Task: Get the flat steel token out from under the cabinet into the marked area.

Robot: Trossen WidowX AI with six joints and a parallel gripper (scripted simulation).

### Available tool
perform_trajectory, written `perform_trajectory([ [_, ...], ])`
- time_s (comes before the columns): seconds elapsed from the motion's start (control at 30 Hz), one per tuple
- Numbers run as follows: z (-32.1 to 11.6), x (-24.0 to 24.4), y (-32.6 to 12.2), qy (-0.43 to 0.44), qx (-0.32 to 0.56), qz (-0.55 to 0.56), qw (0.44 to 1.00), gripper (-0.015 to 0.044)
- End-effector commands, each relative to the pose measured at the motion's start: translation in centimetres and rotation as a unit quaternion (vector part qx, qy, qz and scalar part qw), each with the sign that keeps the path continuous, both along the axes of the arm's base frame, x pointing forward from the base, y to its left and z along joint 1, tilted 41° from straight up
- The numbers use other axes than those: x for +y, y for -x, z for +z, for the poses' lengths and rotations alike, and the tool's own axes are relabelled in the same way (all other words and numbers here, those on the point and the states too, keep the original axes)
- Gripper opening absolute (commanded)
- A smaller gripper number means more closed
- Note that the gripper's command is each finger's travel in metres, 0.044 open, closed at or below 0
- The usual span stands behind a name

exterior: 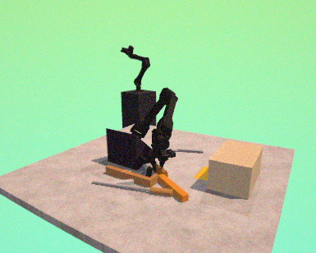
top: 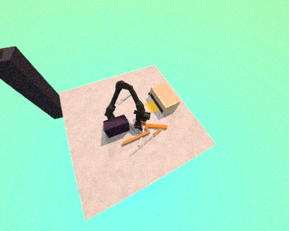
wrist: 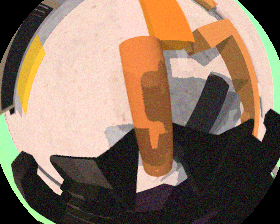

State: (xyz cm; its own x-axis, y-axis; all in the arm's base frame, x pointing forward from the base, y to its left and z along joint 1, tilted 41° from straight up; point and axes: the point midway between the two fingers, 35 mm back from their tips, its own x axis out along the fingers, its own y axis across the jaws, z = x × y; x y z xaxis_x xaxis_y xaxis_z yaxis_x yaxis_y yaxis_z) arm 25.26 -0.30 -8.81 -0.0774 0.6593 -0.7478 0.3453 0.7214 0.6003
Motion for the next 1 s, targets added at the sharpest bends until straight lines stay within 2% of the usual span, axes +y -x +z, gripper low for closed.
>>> perform_trajectory([
  [0.0, -0.22, -0.50, 0.19, 0.009, 0.007, -0.004, 1.000, 0.0000],
  [0.97, -0.41, -0.74, 0.25, 0.009, 0.007, -0.004, 1.000, 0.0000],
])
